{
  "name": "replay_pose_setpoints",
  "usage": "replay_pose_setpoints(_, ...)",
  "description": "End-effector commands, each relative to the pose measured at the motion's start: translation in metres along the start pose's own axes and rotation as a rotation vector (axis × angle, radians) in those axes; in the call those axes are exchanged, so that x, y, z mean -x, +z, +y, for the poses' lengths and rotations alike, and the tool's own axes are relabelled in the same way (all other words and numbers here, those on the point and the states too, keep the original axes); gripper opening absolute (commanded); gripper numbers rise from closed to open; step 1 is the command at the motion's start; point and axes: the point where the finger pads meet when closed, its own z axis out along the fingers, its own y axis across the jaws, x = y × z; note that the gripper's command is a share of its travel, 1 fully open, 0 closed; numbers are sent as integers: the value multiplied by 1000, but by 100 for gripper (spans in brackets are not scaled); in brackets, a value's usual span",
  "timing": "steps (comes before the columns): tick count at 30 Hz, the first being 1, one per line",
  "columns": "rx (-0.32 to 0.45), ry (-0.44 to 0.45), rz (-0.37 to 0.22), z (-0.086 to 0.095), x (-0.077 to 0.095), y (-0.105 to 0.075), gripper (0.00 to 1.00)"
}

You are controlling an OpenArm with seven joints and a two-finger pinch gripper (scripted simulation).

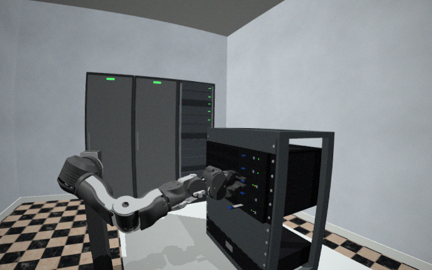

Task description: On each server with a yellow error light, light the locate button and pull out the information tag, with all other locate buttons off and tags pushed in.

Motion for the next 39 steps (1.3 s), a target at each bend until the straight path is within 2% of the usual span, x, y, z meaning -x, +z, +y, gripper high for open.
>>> replay_pose_setpoints(1,1,-1,0,-1,1,0,10)
replay_pose_setpoints(27,5,-2,2,-2,0,-2,10)
replay_pose_setpoints(31,5,-2,2,-1,1,-10,10)
replay_pose_setpoints(36,5,-2,2,-1,1,-36,10)
replay_pose_setpoints(38,5,-2,2,-1,1,-36,10)
replay_pose_setpoints(39,5,-2,1,-1,1,-43,10)
